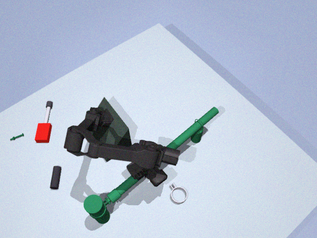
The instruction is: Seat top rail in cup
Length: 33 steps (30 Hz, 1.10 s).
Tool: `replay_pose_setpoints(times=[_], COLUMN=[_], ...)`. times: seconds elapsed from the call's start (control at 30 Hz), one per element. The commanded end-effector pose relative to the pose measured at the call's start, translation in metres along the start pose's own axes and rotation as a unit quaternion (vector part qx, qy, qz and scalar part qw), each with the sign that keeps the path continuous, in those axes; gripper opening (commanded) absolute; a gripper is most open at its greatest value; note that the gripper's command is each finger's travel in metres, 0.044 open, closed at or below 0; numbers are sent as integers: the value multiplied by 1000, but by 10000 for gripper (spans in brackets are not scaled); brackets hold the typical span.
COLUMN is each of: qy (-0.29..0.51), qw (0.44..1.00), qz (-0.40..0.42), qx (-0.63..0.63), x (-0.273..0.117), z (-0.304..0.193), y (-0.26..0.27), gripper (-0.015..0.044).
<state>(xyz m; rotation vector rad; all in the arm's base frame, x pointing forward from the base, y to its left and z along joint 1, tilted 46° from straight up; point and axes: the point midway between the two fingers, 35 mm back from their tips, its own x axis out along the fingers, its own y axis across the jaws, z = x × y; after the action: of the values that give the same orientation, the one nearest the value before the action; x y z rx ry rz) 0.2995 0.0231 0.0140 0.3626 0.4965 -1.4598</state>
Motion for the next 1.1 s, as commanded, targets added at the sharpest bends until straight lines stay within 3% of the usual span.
replay_pose_setpoints(times=[0.0,1.07], qy=[-7,-1], qw=[1000,1000], qz=[6,0], qx=[0,-1], x=[-2,-1], z=[8,1], y=[1,1], gripper=[0,0])
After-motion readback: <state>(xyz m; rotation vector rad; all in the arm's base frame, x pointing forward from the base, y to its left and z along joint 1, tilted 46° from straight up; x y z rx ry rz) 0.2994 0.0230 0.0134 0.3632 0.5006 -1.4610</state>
